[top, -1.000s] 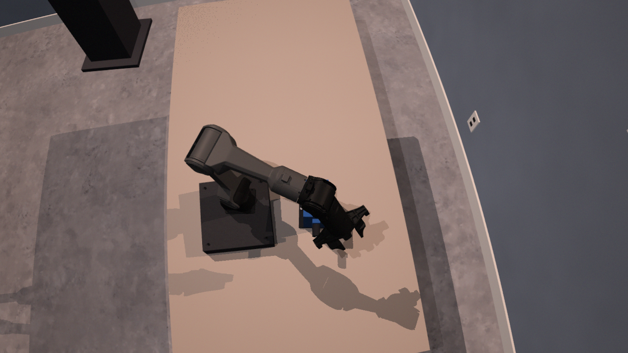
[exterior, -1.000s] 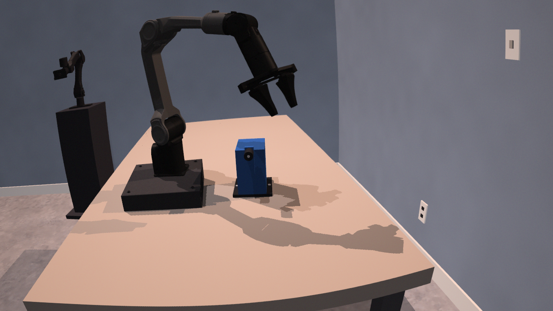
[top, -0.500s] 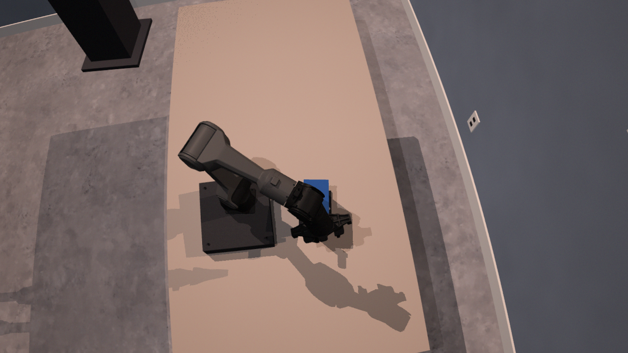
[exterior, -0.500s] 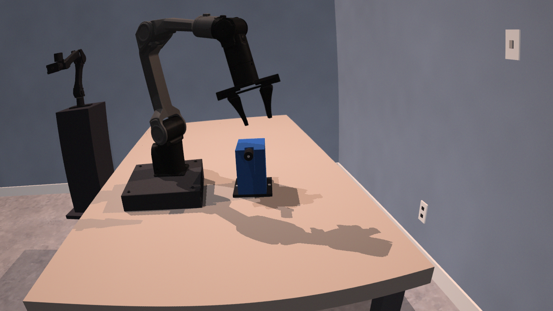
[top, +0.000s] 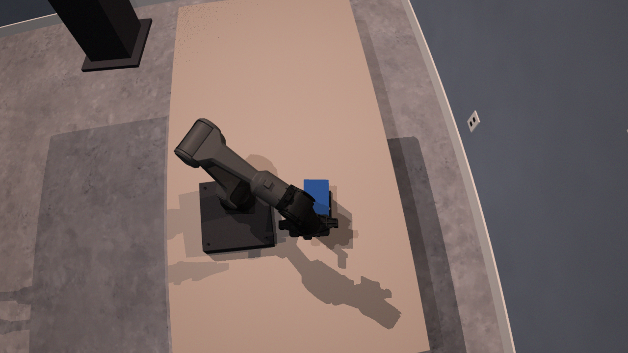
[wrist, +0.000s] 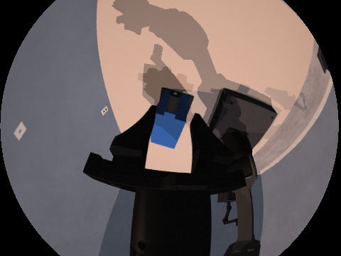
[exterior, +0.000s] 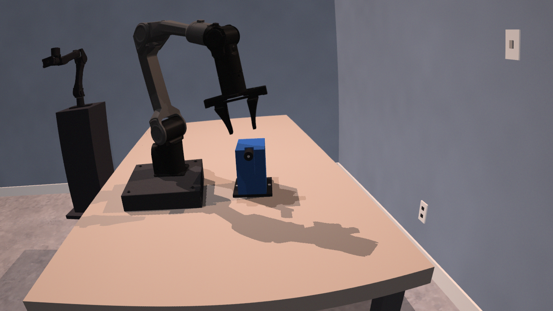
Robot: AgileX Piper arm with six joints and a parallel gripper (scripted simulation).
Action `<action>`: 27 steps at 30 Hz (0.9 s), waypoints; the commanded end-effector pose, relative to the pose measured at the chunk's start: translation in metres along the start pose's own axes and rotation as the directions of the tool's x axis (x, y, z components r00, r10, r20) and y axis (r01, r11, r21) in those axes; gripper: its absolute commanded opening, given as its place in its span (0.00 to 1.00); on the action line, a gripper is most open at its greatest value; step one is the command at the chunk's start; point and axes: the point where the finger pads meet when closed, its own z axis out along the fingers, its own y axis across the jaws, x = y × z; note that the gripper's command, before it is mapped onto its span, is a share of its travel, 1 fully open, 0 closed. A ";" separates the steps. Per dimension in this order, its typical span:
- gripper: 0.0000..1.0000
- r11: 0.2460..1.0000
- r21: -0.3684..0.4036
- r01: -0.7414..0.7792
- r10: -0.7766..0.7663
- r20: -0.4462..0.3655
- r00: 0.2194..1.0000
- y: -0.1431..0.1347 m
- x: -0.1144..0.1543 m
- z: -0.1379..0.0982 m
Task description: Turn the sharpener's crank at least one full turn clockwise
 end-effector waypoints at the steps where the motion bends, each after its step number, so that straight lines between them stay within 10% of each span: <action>1: 0.69 1.000 0.001 0.001 -0.001 -0.001 1.000 0.000 0.000 0.005; 27: 0.69 1.000 -0.002 0.001 -0.001 0.001 1.000 -0.002 0.001 0.033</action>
